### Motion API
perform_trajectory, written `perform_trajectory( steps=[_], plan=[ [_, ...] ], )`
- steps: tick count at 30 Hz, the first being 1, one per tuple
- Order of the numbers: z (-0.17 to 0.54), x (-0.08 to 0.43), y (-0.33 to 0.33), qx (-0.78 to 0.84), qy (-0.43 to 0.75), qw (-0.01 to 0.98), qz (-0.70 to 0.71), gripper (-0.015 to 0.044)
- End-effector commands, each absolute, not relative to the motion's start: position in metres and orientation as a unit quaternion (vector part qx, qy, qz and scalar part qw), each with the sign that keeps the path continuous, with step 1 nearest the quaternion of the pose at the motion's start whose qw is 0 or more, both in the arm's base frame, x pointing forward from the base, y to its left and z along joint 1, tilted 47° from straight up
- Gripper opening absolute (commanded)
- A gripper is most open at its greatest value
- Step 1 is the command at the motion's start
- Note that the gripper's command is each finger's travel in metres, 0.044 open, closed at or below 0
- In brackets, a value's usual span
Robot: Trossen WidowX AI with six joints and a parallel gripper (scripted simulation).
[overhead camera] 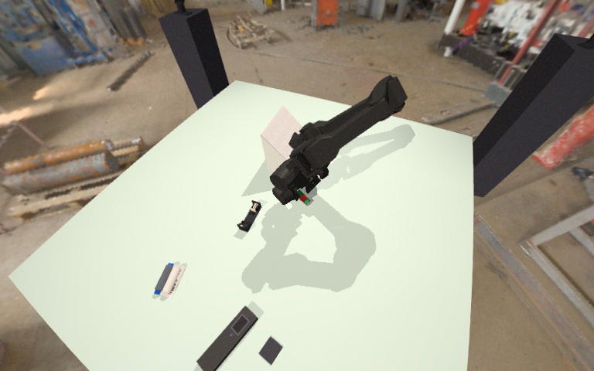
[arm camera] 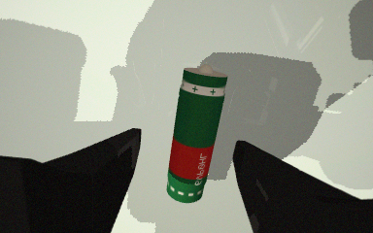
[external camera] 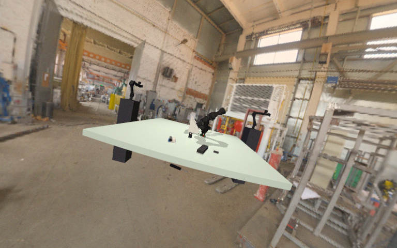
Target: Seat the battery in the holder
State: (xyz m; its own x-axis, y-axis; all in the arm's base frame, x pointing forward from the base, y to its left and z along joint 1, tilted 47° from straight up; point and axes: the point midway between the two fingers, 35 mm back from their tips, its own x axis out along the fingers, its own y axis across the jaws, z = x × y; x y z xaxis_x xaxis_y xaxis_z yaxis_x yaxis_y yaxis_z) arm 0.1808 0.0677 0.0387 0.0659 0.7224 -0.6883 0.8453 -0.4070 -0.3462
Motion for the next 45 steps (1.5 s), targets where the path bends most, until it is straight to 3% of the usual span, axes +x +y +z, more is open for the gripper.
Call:
perform_trajectory(
  steps=[1, 8, 13, 18, 39, 45],
  plan=[
    [0.034, 0.179, 0.074, 0.725, 0.541, 0.069, -0.420, 0.0231],
    [0.029, 0.179, 0.081, 0.725, 0.542, 0.068, -0.419, 0.0231],
    [0.029, 0.179, 0.081, 0.725, 0.542, 0.068, -0.419, 0.0100],
    [0.029, 0.179, 0.081, 0.725, 0.542, 0.068, -0.419, 0.0070],
    [0.063, 0.177, 0.043, 0.725, 0.543, 0.071, -0.418, 0.0070],
    [0.062, 0.194, 0.032, 0.712, 0.587, 0.156, -0.352, 0.0070]
  ],
)
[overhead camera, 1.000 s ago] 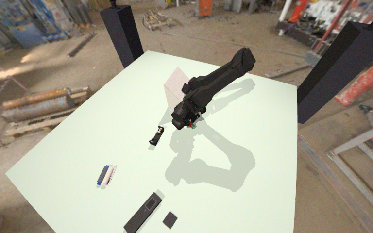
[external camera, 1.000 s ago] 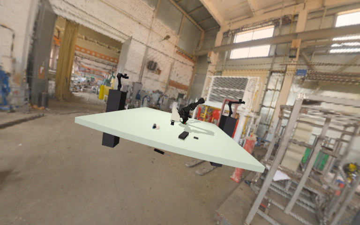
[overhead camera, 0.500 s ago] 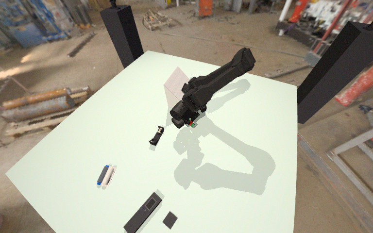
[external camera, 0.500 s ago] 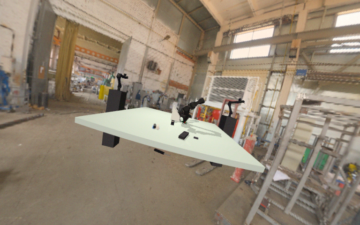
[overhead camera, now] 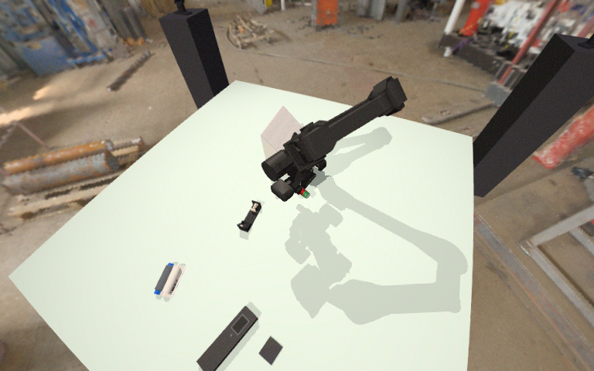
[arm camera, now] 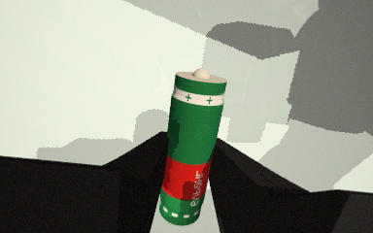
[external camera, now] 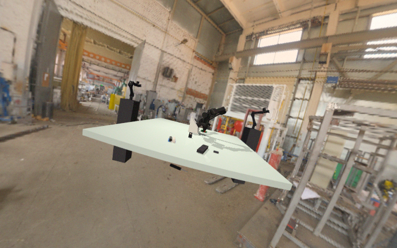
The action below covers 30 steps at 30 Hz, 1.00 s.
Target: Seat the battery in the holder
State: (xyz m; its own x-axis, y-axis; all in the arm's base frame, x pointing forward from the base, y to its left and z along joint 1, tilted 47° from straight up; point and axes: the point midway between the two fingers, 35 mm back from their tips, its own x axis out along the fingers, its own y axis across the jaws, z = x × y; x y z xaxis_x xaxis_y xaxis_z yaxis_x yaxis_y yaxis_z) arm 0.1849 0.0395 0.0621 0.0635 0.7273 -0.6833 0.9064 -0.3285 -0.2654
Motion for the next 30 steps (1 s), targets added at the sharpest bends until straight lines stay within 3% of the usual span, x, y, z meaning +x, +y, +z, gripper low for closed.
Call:
perform_trajectory(
  steps=[1, 30],
  plan=[
    [0.061, 0.197, 0.030, 0.708, 0.595, 0.172, -0.339, 0.0070],
    [0.019, 0.279, -0.045, 0.464, 0.679, 0.563, 0.083, 0.0070]
  ],
)
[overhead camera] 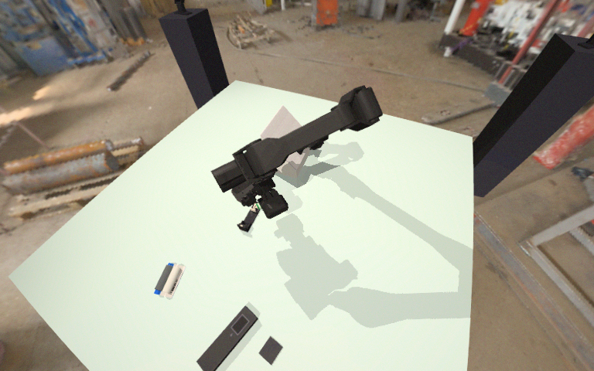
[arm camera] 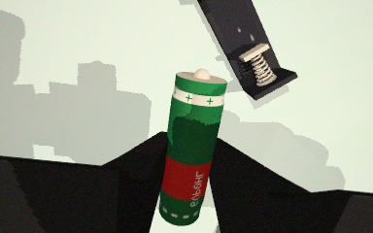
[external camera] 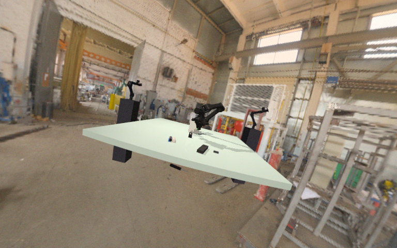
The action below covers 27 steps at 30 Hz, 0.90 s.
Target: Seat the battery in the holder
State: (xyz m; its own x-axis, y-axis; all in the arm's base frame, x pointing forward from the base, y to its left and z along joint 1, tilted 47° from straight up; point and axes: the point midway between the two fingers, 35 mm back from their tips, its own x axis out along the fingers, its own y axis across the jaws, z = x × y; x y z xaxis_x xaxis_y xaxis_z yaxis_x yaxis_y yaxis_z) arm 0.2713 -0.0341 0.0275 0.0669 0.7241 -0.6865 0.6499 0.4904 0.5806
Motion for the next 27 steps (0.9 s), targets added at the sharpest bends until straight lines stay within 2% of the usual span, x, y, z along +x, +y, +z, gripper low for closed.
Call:
perform_trajectory(
  steps=[1, 13, 27],
  plan=[
    [0.016, 0.281, -0.048, 0.451, 0.676, 0.573, 0.098, 0.0070],
    [-0.016, 0.303, -0.079, 0.295, 0.630, 0.669, 0.263, 0.0070],
    [-0.025, 0.306, -0.073, 0.299, 0.609, 0.690, 0.252, 0.0070]
  ],
)
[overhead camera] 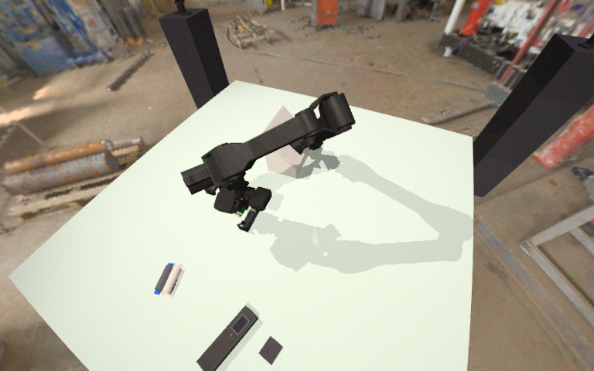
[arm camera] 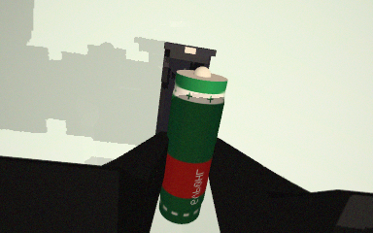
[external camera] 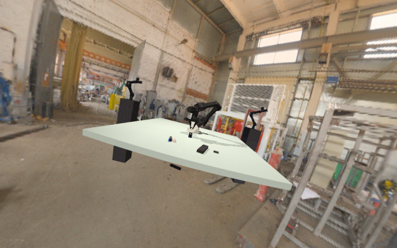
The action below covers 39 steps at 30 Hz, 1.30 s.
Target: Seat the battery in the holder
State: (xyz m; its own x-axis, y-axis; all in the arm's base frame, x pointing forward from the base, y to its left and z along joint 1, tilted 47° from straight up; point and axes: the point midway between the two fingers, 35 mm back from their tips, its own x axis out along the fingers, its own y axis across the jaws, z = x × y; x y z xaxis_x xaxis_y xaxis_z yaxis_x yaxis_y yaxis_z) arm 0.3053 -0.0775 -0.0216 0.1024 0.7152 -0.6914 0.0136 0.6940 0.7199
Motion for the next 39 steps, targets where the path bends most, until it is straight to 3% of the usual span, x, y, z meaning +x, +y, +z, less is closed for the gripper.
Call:
perform_trajectory(
  steps=[1, 39],
  plan=[
    [-0.027, 0.307, -0.072, 0.300, 0.606, 0.693, 0.249, 0.0070],
    [-0.051, 0.310, -0.047, 0.330, 0.511, 0.769, 0.195, 0.0070]
  ],
)
